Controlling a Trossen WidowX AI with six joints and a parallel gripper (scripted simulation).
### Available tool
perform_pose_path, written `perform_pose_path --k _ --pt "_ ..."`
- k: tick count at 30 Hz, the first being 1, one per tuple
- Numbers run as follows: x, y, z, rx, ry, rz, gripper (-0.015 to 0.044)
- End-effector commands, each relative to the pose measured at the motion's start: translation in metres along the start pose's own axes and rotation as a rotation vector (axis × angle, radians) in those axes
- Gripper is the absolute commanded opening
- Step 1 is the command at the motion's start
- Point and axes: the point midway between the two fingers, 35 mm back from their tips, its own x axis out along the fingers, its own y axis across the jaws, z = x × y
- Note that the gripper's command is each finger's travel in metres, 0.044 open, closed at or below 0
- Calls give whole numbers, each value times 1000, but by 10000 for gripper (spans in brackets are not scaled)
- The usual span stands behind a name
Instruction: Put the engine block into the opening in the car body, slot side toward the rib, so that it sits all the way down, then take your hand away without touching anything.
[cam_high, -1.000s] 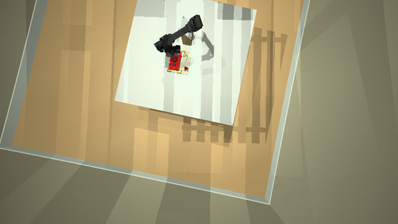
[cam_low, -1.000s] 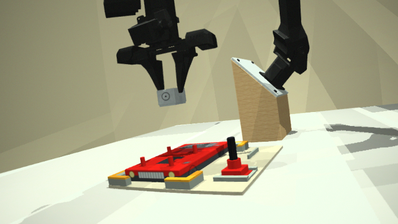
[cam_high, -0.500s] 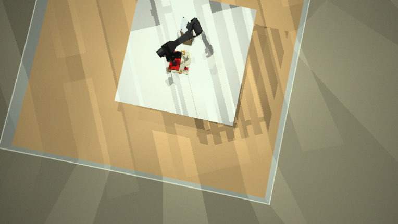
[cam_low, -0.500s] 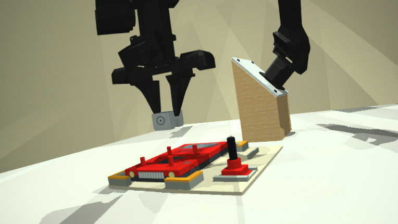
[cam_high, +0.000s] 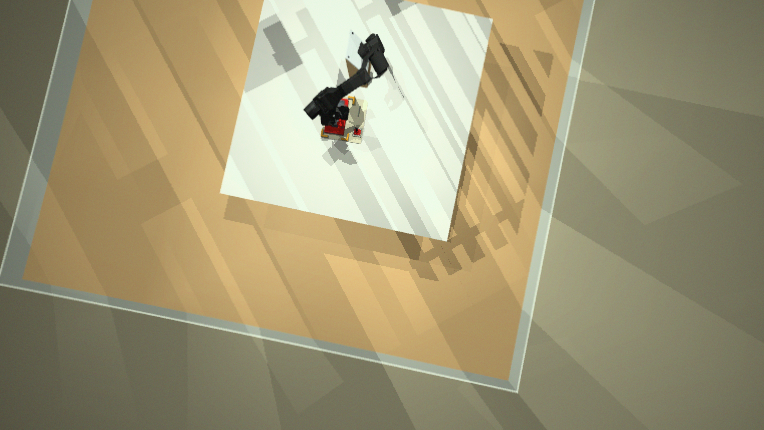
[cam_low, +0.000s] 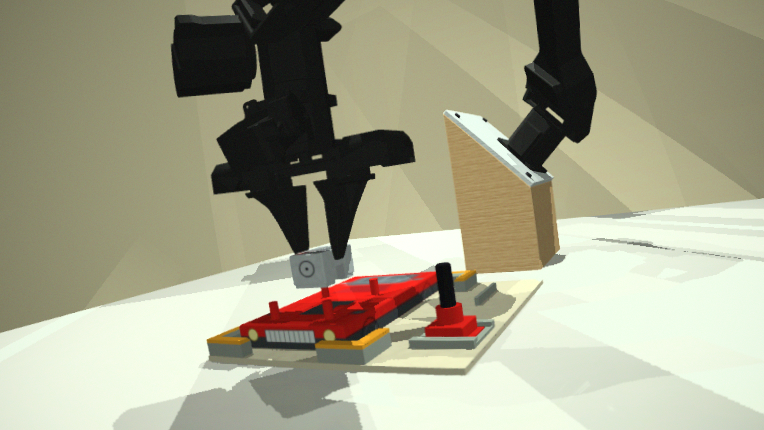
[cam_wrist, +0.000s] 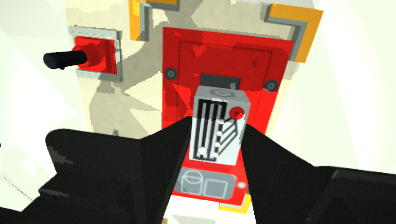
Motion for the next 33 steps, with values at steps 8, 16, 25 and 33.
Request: perform_pose_path --k 8,16,25,33 --pt "2 -1 2 16 -4 2 159" --pt "2 -1 2 -5 -4 2 159" --pt "2 -1 4 -25 -4 1 159" --pt "1 -1 4 -24 -4 2 159"
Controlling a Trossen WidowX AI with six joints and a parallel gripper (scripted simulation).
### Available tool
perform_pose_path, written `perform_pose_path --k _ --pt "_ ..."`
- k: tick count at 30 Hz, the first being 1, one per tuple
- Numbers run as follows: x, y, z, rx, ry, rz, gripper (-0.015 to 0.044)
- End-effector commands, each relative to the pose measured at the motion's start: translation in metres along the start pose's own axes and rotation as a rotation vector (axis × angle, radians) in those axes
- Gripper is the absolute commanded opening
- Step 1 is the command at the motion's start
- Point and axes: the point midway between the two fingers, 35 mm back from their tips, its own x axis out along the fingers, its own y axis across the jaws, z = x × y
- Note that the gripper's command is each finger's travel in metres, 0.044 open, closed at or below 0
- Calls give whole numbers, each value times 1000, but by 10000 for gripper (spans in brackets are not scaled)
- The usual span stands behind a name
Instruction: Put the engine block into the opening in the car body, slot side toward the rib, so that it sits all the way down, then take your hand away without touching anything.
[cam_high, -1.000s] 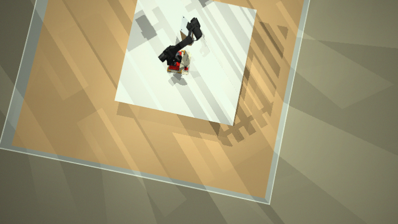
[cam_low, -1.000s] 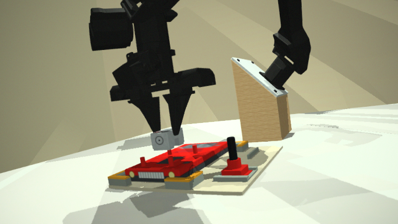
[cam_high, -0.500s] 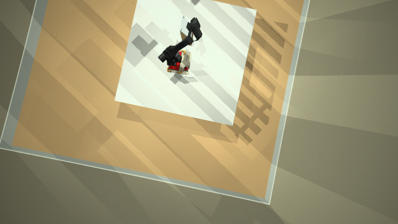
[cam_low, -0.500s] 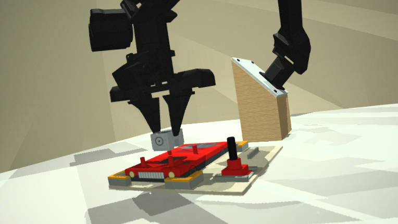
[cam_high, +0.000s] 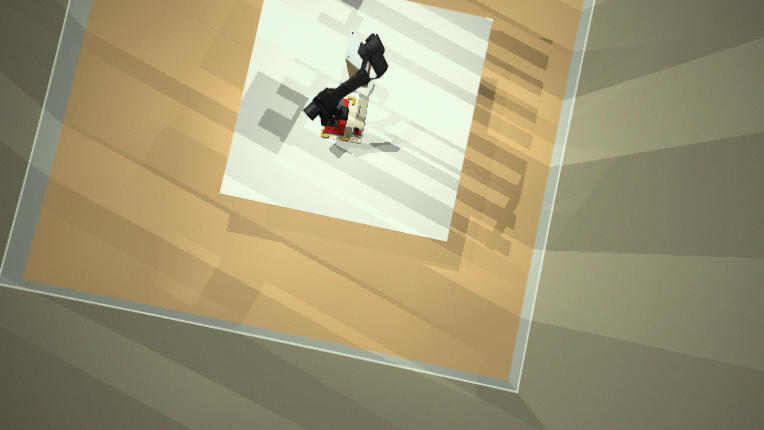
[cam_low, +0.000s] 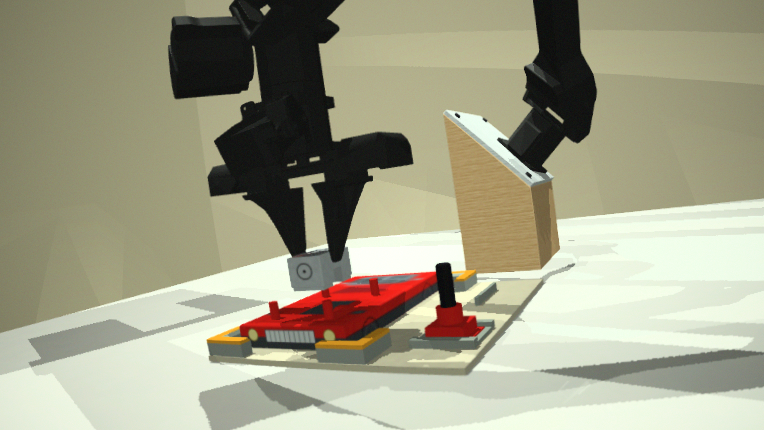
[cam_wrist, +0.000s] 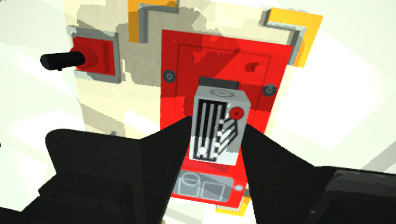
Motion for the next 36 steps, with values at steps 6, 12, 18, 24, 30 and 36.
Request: perform_pose_path --k 6,12,18,24,30,36 --pt "0 0 2 -8 -3 2 159" --pt "0 0 2 33 -3 2 159" --pt "2 0 2 62 -3 2 159" --pt "3 0 2 7 -3 2 159" --pt "3 0 2 1 -3 2 159" --pt "4 0 2 14 -3 2 159"
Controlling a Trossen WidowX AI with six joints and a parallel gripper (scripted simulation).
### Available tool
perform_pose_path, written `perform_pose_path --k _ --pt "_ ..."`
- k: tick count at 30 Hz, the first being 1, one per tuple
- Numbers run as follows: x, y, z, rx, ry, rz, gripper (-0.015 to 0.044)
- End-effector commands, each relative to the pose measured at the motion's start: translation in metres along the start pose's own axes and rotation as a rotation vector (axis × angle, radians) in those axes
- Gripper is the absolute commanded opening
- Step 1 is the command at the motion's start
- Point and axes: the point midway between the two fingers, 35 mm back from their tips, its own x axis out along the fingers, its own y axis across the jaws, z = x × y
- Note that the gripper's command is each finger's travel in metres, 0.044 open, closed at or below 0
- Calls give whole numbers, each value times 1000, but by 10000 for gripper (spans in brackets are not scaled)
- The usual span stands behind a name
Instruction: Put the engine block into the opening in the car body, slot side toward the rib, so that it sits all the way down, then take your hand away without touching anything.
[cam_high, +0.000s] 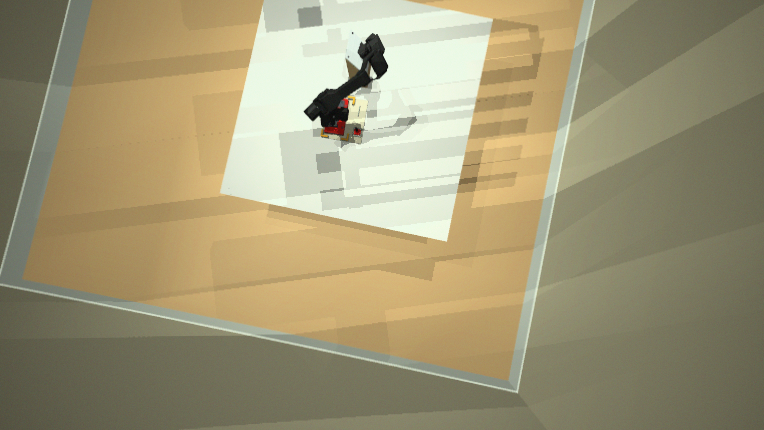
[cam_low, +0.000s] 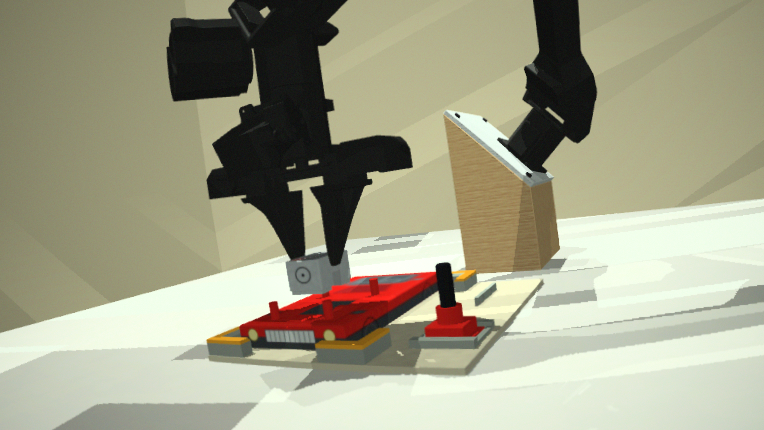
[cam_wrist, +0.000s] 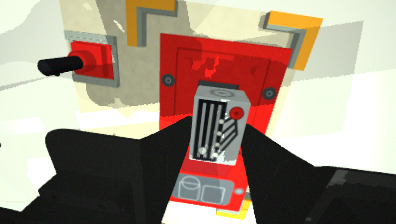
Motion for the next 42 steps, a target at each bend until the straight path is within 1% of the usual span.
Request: perform_pose_path --k 1,42 --pt "1 0 0 11 -1 4 159" --pt "4 0 -1 14 -1 4 159"
